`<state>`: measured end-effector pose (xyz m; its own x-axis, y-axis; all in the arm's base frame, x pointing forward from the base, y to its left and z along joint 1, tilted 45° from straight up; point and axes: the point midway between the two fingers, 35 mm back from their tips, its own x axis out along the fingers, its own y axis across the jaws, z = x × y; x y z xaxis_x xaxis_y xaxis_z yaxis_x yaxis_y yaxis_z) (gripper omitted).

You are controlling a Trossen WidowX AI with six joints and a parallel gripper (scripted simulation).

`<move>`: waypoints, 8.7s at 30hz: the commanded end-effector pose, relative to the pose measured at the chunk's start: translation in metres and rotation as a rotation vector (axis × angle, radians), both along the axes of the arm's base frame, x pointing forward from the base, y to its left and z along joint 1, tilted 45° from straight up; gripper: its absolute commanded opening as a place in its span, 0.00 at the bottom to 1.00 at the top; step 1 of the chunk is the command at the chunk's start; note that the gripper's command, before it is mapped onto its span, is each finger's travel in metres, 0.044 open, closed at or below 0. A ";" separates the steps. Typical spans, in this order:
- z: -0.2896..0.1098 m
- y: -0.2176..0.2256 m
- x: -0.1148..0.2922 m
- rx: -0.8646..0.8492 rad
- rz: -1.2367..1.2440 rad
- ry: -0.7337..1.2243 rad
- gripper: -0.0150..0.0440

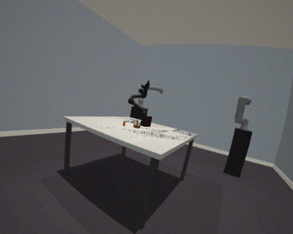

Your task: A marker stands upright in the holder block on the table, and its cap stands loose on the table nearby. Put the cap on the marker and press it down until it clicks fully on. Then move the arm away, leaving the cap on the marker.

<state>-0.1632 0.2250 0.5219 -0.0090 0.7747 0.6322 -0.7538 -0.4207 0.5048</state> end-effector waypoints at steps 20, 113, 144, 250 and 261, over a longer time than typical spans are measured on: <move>-0.094 0.161 0.104 -0.506 -0.664 -0.592 0.67; -0.507 -0.297 0.529 -2.969 0.482 -0.434 0.67; -0.521 -0.311 0.529 -2.971 0.483 -0.434 0.33; -0.563 -0.189 0.415 -2.958 0.488 -0.435 0.25; -0.571 -0.196 0.412 -2.959 0.488 -0.435 0.25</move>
<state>0.2524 0.0514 -0.0319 0.0371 -0.6803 -0.7320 -0.9641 0.1683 -0.2053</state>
